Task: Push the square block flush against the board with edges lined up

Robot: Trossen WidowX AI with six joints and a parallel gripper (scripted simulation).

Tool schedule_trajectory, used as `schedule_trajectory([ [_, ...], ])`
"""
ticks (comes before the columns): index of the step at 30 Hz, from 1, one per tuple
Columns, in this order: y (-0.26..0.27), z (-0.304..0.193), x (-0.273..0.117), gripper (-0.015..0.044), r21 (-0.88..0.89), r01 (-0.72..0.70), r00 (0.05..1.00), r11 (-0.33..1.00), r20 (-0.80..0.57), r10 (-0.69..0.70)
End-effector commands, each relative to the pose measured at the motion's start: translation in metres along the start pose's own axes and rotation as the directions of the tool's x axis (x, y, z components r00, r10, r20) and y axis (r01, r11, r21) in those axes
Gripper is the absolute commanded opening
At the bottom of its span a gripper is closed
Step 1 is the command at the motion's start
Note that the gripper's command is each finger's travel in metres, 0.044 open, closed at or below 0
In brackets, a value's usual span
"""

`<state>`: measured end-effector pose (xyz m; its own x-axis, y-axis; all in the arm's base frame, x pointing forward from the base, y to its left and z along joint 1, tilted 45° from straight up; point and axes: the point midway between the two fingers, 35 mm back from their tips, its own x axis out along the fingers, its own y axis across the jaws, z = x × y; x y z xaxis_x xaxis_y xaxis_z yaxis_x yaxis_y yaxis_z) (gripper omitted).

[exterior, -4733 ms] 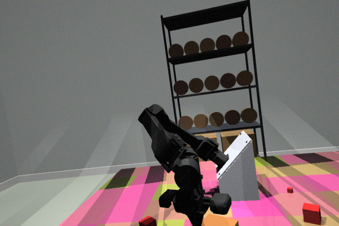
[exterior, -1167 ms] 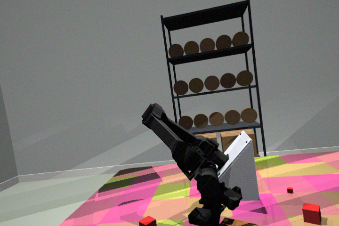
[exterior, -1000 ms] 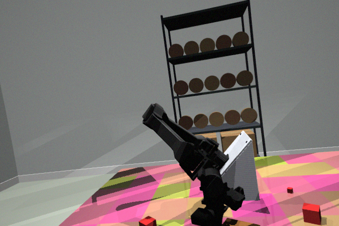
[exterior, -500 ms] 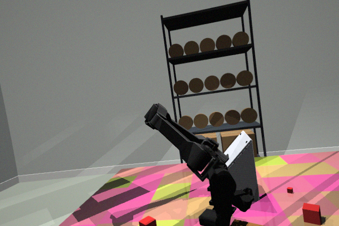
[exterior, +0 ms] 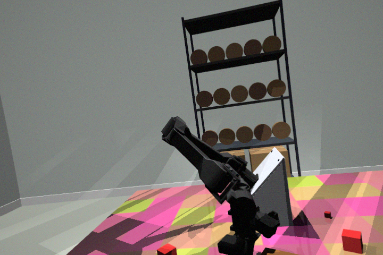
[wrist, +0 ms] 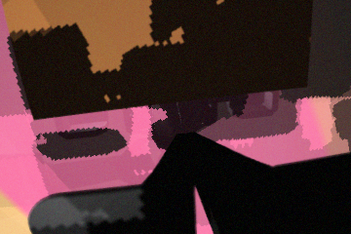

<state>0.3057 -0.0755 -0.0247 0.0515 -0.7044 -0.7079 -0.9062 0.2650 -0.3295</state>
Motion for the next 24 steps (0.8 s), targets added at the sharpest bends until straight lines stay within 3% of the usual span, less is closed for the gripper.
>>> schedule_trajectory([
  [1,0.001,-0.006,0.000,0.0000,-0.007,-0.002,1.000,1.000,0.000,0.002],
  [16,0.002,-0.031,0.001,0.0000,-0.007,-0.001,1.000,1.000,-0.003,0.001],
  [24,0.001,-0.026,-0.055,0.0000,-0.007,-0.002,1.000,1.000,-0.002,0.002],
])
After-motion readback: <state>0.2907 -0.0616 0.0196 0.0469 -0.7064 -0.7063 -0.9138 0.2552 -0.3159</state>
